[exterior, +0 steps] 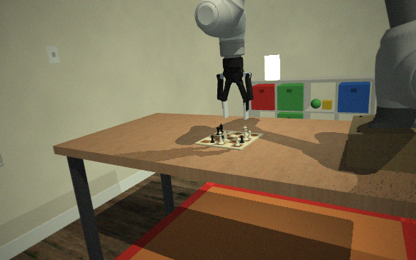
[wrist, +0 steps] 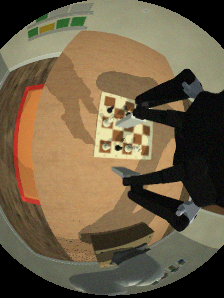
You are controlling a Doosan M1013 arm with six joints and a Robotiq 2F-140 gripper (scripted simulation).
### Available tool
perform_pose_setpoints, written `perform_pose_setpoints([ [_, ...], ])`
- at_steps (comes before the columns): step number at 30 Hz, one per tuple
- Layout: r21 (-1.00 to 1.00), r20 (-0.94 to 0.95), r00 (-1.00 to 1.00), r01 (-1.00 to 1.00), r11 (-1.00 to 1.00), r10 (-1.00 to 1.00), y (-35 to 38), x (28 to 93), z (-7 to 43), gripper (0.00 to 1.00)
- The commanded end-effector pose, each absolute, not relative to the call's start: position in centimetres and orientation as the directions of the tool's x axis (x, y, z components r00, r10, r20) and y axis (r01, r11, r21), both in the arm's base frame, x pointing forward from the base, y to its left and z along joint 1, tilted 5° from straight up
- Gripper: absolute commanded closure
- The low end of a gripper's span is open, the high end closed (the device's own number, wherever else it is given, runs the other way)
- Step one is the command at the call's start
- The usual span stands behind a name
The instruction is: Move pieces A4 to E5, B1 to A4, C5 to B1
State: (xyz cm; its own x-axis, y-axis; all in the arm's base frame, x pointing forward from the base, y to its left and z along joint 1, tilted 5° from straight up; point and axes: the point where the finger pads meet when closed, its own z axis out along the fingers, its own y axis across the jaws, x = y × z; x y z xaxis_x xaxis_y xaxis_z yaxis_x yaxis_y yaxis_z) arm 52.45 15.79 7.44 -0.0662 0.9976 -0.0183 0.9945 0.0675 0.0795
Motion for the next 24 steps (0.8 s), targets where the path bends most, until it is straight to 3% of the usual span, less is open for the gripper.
perform_pose_setpoints([
  [1, 0.08, -0.018, -0.066, 0.995, 0.067, 0.998, 15.8, 52.4, 7.5, 0.0],
  [18, 0.08, -0.018, -0.062, 0.995, 0.064, 0.998, 15.8, 52.5, 7.5, 0.0],
  [24, 0.081, -0.004, 0.115, 0.99, -0.114, 0.993, 15.2, 53.9, 7.5, 0.0],
])
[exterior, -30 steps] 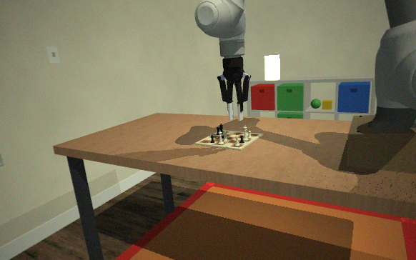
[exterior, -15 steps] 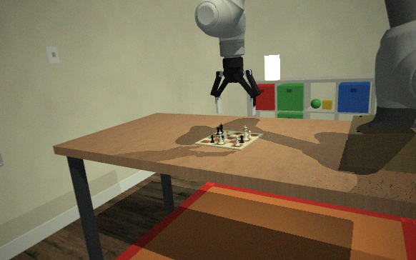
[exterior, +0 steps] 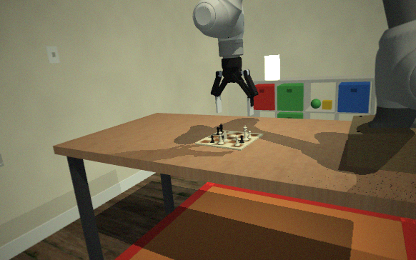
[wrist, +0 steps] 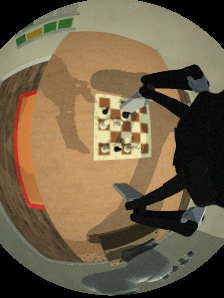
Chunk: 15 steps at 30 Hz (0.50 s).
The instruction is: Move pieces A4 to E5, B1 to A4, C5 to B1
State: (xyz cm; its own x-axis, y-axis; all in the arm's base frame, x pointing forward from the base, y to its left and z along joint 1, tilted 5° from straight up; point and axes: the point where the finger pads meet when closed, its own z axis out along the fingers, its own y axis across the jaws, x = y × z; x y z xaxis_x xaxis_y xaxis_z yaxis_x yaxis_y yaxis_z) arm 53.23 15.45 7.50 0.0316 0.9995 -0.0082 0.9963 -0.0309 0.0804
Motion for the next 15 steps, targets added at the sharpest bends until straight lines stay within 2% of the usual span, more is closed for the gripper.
perform_pose_setpoints([
  [1, 0.081, 0.002, 0.178, 0.981, -0.177, 0.984, 15.0, 54.4, 7.6, 0.0],
  [7, 0.069, 0.042, 0.594, 0.8, -0.596, 0.803, 12.7, 58.7, 7.8, 0.0],
  [9, 0.069, 0.042, 0.594, 0.8, -0.596, 0.803, 12.7, 58.7, 7.8, 0.0],
  [10, 0.062, 0.053, 0.735, 0.673, -0.737, 0.676, 12.2, 59.6, 7.8, 0.0],
  [15, 0.031, 0.08, 0.896, 0.435, -0.9, 0.436, 9.4, 63.9, 7.9, 0.0],
])
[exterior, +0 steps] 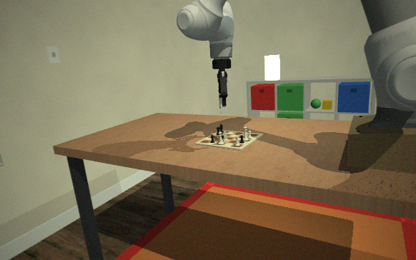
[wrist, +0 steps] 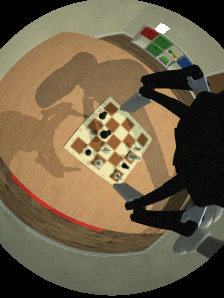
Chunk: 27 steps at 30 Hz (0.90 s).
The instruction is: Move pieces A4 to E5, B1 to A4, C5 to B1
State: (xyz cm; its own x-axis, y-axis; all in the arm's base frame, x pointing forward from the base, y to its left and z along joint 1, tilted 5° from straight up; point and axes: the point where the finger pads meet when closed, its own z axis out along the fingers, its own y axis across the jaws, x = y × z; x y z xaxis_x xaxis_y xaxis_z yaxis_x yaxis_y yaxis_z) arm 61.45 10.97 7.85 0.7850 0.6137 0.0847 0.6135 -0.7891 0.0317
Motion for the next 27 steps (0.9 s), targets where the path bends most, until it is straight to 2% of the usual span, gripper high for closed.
perform_pose_setpoints([
  [1, 0.024, 0.084, 0.924, 0.373, -0.928, 0.373, 8.9, 64.7, 7.8, 0.0],
  [9, -0.032, 0.091, 0.983, -0.156, -0.987, -0.158, 5.7, 68.4, 7.7, 0.0],
  [11, -0.032, 0.091, 0.983, -0.156, -0.987, -0.158, 5.7, 68.4, 7.7, 0.0],
  [12, -0.041, 0.084, 0.939, -0.331, -0.943, -0.334, 5.6, 68.6, 7.7, 0.0],
  [16, -0.036, 0.075, 0.85, -0.52, -0.853, -0.521, 5.4, 68.8, 7.7, 0.0],
  [17, -0.033, 0.075, 0.838, -0.539, -0.842, -0.54, 5.4, 68.8, 7.7, 0.78],
  [27, -0.033, 0.075, 0.838, -0.539, -0.842, -0.54, 5.4, 68.8, 7.7, 0.78],
])
